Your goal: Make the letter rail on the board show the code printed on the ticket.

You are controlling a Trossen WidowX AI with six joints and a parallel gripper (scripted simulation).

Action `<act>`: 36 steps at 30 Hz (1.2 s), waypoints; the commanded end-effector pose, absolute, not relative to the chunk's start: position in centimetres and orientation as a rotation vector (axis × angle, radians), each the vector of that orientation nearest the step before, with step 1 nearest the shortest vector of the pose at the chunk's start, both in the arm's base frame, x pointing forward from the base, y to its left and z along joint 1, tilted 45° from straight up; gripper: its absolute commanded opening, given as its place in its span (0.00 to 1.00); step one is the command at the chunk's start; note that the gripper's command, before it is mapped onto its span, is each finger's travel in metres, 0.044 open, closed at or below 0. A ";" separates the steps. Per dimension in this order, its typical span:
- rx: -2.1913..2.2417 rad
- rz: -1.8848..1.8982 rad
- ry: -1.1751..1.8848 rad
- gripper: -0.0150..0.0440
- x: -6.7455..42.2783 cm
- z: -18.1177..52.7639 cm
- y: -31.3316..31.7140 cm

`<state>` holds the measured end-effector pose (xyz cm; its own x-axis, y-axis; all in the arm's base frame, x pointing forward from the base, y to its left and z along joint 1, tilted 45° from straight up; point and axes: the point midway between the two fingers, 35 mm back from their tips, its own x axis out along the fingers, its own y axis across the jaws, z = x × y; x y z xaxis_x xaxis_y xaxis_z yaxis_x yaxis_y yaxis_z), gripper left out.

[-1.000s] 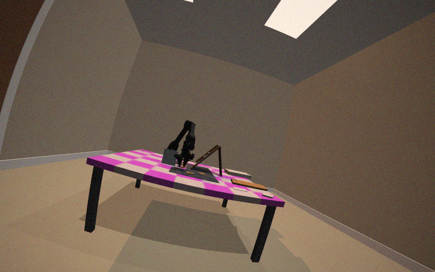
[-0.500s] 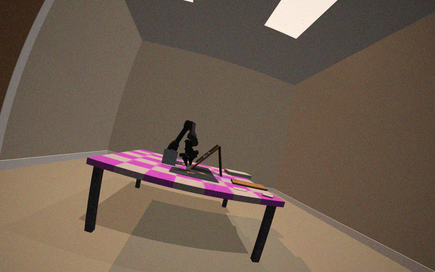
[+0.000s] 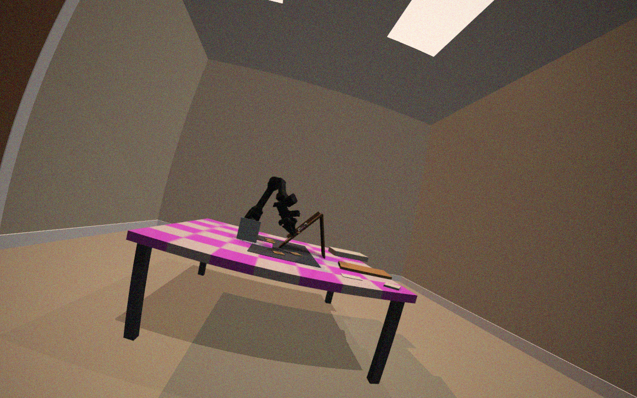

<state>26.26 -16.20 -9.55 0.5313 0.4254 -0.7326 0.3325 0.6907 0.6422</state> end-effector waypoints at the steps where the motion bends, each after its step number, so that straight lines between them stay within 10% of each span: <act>1: 0.815 0.105 0.934 0.25 27.9 -7.4 -15.9; 36: 0.753 0.198 0.759 0.25 30.4 -3.2 -14.8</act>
